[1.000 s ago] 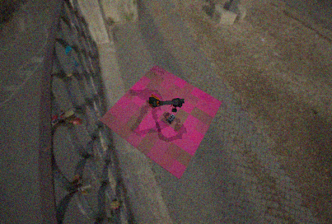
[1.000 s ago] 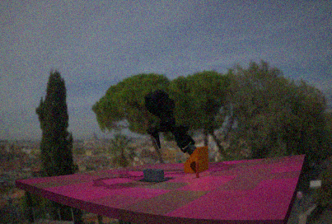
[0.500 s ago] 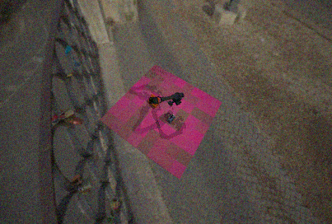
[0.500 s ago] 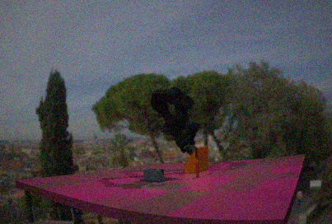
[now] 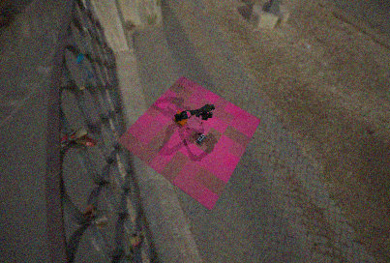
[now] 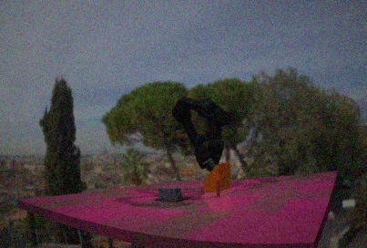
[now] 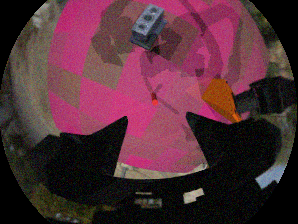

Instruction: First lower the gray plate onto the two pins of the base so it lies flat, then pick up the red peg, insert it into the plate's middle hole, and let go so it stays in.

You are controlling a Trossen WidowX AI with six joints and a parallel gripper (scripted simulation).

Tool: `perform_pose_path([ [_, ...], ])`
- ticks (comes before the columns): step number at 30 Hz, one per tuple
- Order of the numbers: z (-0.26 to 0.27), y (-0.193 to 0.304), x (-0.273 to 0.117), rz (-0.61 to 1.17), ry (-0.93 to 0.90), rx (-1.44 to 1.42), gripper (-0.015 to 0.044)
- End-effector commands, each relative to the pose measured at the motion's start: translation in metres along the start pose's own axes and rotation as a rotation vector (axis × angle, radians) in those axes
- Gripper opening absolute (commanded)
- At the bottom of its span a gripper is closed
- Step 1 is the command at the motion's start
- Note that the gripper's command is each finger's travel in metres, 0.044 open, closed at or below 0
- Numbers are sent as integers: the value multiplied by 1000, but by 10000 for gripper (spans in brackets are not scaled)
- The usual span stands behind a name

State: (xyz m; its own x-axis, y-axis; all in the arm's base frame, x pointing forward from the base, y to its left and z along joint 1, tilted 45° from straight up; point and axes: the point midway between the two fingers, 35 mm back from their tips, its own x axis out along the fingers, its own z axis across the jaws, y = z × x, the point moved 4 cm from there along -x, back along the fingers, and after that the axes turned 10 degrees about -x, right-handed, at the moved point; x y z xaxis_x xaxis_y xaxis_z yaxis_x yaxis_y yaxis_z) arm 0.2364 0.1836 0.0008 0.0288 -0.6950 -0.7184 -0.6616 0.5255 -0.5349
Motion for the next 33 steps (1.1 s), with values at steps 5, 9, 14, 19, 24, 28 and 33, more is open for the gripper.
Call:
perform_pose_path([
  [5, -1, 2, 31, 0, 10, 28, 440],
  [9, -1, 2, 39, 0, 11, 28, 440],
  [14, -1, 2, 53, 0, 11, 28, 440],
  [19, 0, 2, 55, 0, 11, 28, 440],
  [24, 0, 2, 63, 0, 11, 28, 440],
  [28, 0, 2, 69, 0, 10, 28, 440],
  [33, 0, 2, 78, -1, 10, 28, 440],
])
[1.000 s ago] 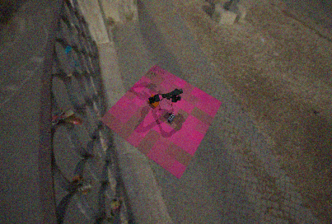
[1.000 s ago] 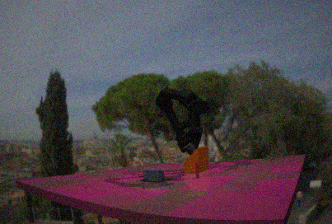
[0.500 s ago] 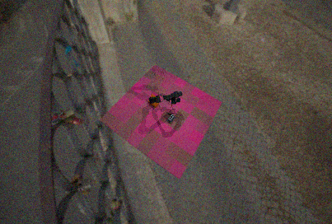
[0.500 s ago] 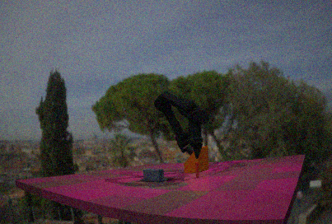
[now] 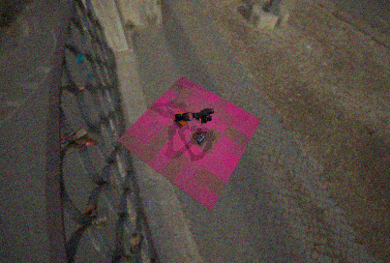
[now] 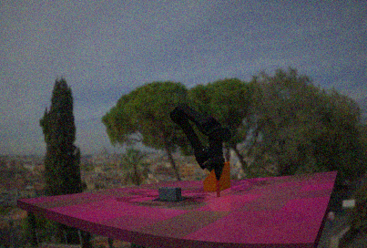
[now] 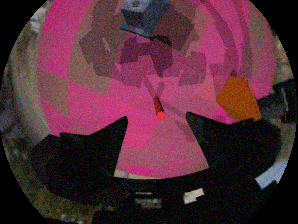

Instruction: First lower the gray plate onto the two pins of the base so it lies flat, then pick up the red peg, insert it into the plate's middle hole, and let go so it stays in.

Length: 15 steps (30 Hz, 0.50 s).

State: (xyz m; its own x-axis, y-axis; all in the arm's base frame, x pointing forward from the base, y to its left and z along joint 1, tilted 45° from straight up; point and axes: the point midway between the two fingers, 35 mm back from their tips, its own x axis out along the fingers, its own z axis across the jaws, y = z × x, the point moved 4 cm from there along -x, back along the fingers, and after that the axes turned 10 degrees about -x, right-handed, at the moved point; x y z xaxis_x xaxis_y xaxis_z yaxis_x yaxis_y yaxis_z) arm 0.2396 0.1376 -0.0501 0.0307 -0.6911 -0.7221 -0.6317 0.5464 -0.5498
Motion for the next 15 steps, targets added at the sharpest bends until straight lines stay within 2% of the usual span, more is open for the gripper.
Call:
perform_pose_path([
  [1, -2, 1, 11, -4, 15, -11, 440],
  [15, -4, 0, 33, -5, 16, -11, 440],
])
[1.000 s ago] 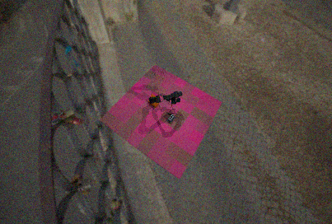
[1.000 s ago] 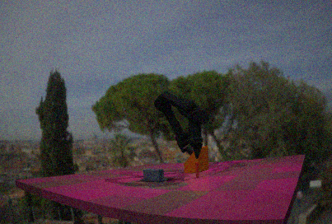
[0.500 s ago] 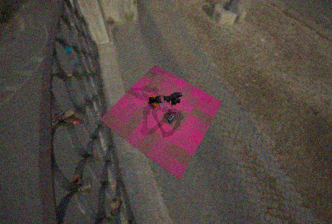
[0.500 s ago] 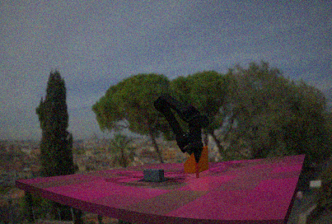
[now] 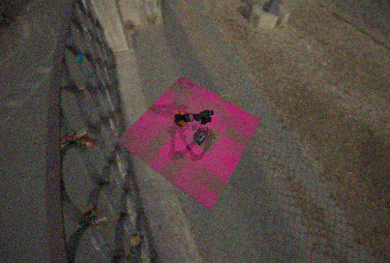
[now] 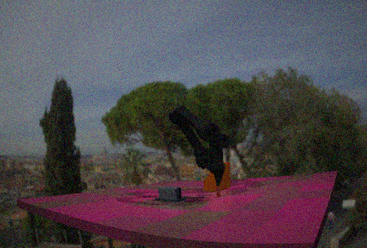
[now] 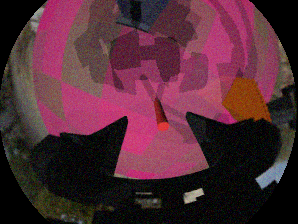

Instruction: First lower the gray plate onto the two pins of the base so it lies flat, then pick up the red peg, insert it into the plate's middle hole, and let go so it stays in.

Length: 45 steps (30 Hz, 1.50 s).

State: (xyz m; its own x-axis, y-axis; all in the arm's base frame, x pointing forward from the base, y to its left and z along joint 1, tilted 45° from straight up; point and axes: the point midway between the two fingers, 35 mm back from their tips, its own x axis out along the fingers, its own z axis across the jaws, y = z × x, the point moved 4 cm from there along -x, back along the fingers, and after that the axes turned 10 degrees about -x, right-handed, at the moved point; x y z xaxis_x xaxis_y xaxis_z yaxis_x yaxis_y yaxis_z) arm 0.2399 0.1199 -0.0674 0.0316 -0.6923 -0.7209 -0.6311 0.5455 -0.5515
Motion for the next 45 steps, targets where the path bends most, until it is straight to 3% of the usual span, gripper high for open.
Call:
perform_pose_path([
  [1, -3, 1, 10, -3, 16, -11, 440],
  [6, -4, 1, 16, -4, 16, -11, 440],
  [22, -4, 1, 16, -4, 16, -11, 20],
  [45, -2, 1, 9, -3, 16, -11, 0],
])
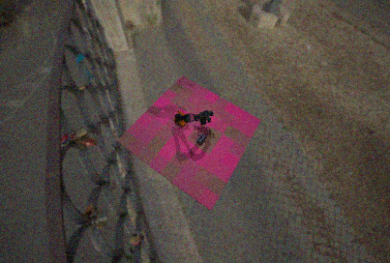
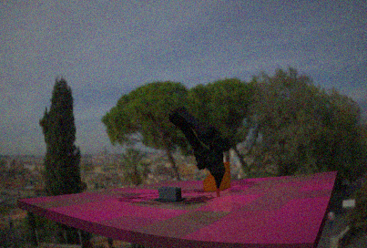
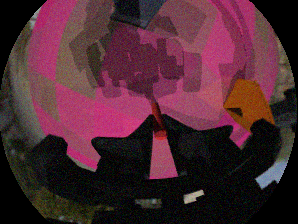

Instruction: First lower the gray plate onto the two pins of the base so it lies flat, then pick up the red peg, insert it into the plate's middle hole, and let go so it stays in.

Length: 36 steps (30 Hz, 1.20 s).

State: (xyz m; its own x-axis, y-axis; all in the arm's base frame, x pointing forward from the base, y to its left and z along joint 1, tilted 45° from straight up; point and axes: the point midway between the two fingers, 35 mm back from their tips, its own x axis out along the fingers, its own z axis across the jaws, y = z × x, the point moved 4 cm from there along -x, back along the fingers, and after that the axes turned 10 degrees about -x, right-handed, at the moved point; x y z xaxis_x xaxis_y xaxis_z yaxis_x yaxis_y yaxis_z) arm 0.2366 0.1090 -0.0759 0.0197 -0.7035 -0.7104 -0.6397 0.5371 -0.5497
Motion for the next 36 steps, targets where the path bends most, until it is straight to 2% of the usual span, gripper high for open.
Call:
perform_pose_path([
  [1, 2, 0, -8, 2, -4, 0, 0],
  [24, 8, 0, -79, 5, -6, -1, 0],
  [25, 7, 1, -69, 1, 0, -11, 0],
  [36, 8, -18, -70, 14, 2, -1, 0],
])
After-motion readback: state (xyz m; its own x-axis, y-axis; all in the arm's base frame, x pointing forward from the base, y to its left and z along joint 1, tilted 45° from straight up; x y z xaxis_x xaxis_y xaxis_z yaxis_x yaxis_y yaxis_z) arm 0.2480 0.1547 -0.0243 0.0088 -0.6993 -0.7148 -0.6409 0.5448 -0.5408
